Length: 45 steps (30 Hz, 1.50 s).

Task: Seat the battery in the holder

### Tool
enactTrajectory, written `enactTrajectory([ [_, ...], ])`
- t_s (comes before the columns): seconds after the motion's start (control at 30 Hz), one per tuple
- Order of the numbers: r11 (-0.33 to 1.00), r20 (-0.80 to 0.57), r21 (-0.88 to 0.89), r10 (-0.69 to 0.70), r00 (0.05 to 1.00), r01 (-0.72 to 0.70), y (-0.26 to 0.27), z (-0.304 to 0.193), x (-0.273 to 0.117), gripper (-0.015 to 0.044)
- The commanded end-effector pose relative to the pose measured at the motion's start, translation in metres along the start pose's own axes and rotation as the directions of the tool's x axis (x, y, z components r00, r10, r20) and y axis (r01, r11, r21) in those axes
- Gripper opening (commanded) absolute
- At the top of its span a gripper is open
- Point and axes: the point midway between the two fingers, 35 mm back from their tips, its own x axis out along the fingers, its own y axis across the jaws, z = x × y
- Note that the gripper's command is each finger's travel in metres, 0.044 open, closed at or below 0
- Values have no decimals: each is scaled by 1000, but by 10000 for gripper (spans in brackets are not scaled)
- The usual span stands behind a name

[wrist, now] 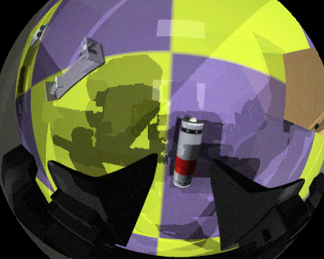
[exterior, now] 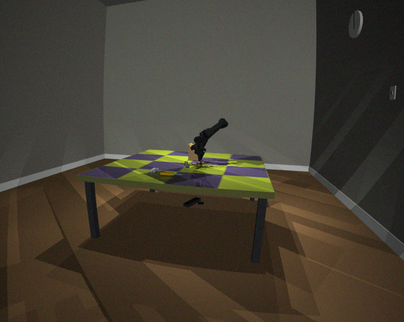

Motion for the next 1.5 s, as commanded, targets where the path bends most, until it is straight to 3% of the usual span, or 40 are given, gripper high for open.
enactTrajectory([
  [0.0, 1000, -5, 7, -4, 1000, 4, -2, 0, 8, 221],
  [0.37, 1000, -11, 6, -5, 1000, 5, -3, -2, 22, 221],
  [0.53, 1000, -11, 6, -5, 1000, 5, -3, -2, 22, 89],
  [0.7, 1000, -11, 6, -5, 1000, 5, -3, -2, 22, 59],
  [0.93, 1000, -9, 6, -4, 1000, 4, -3, -1, 19, 59],
  [1.2, 1000, -7, 7, -5, 1000, 5, -2, 0, -24, 59],
  [1.33, 1000, -8, 7, -5, 1000, 5, -3, -1, -28, 59],
  [1.47, 994, -2, 105, -2, 1000, 3, 10, 4, -33, 59],
])
